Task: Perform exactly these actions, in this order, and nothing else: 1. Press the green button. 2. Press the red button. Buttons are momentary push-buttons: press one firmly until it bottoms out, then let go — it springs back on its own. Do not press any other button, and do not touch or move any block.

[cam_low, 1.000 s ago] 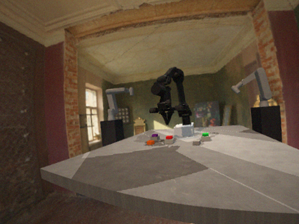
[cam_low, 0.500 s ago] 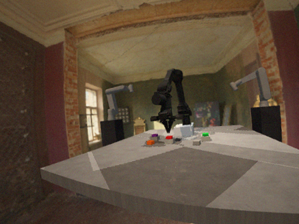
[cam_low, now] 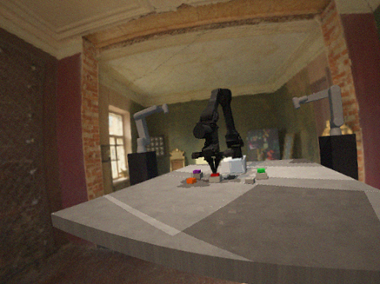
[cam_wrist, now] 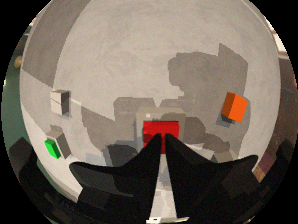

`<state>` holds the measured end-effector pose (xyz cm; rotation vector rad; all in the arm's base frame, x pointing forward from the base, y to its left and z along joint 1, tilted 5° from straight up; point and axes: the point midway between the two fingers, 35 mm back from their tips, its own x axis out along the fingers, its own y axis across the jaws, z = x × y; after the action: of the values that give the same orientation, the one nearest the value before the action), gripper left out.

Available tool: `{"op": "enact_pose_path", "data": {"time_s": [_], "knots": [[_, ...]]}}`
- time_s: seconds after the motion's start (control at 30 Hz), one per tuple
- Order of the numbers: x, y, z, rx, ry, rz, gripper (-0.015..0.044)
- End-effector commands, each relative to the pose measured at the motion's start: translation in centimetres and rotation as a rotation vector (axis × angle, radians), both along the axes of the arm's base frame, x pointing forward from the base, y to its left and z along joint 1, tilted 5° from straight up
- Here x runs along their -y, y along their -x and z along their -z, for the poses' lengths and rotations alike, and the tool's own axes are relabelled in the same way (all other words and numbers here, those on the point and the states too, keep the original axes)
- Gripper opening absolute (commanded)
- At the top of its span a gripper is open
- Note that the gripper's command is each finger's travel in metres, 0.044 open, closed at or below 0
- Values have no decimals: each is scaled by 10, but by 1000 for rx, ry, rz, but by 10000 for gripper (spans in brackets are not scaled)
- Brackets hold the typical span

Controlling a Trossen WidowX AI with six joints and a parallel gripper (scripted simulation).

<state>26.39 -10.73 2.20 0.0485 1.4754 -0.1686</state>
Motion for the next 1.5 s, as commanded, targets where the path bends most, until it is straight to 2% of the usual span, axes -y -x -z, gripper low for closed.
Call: {"op": "enact_pose_path", "data": {"time_s": [0.0,0.6,0.73,0.87,0.97,1.17,1.33,1.47], "knots": [[-2,3,5,-11,-8,-6,20],[-2,3,5,-11,-8,-6,20],[-4,5,-26,-10,-7,-5,20],[-4,6,-29,-11,-8,-6,20],[-22,-4,-32,-11,-12,-6,99],[-102,-29,-46,-13,-25,-6,256],[-174,-31,-57,-14,-30,-6,387],[-232,-19,-66,-14,-32,-6,400]]}}
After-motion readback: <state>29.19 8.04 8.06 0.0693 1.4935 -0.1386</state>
